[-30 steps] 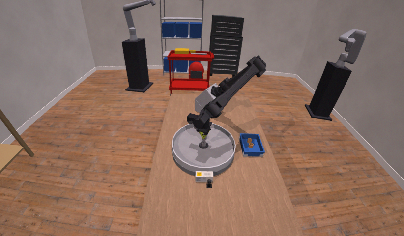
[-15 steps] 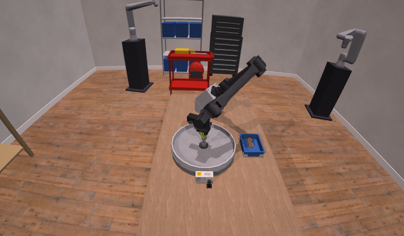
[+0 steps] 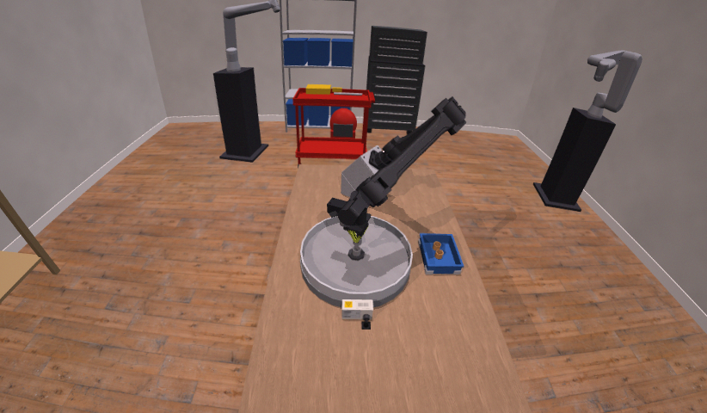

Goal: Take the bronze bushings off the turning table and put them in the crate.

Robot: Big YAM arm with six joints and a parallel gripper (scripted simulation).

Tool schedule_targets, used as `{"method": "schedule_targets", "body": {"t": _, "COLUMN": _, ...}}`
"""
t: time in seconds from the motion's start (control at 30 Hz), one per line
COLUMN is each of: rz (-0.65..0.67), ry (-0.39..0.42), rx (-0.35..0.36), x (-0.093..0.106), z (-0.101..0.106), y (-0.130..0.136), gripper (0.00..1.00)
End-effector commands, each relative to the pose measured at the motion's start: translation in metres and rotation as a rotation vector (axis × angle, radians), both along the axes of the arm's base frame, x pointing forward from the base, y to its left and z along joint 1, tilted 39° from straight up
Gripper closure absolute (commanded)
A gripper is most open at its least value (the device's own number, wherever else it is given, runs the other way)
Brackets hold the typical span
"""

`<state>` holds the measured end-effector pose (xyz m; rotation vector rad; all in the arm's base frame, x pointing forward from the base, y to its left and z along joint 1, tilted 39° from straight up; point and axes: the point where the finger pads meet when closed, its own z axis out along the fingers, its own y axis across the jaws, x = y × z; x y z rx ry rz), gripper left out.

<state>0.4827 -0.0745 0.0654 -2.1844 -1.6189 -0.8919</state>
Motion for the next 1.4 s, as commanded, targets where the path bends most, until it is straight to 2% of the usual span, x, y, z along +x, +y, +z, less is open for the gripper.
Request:
{"method": "schedule_targets", "body": {"t": 0.0, "rz": -0.019, "ry": -0.020, "rx": -0.013, "x": 0.0034, "z": 0.0106, "y": -0.0114, "gripper": 1.00}}
{"method": "schedule_targets", "body": {"t": 0.27, "rz": -0.022, "ry": -0.019, "rx": -0.013, "x": -0.0023, "z": 0.0075, "y": -0.0141, "gripper": 1.00}}
{"method": "schedule_targets", "body": {"t": 0.3, "rz": -0.023, "ry": -0.043, "rx": -0.023, "x": 0.0058, "z": 0.0153, "y": -0.0187, "gripper": 1.00}}
{"method": "schedule_targets", "body": {"t": 1.37, "rz": -0.024, "ry": -0.040, "rx": -0.022, "x": 0.0041, "z": 0.0142, "y": -0.0182, "gripper": 1.00}}
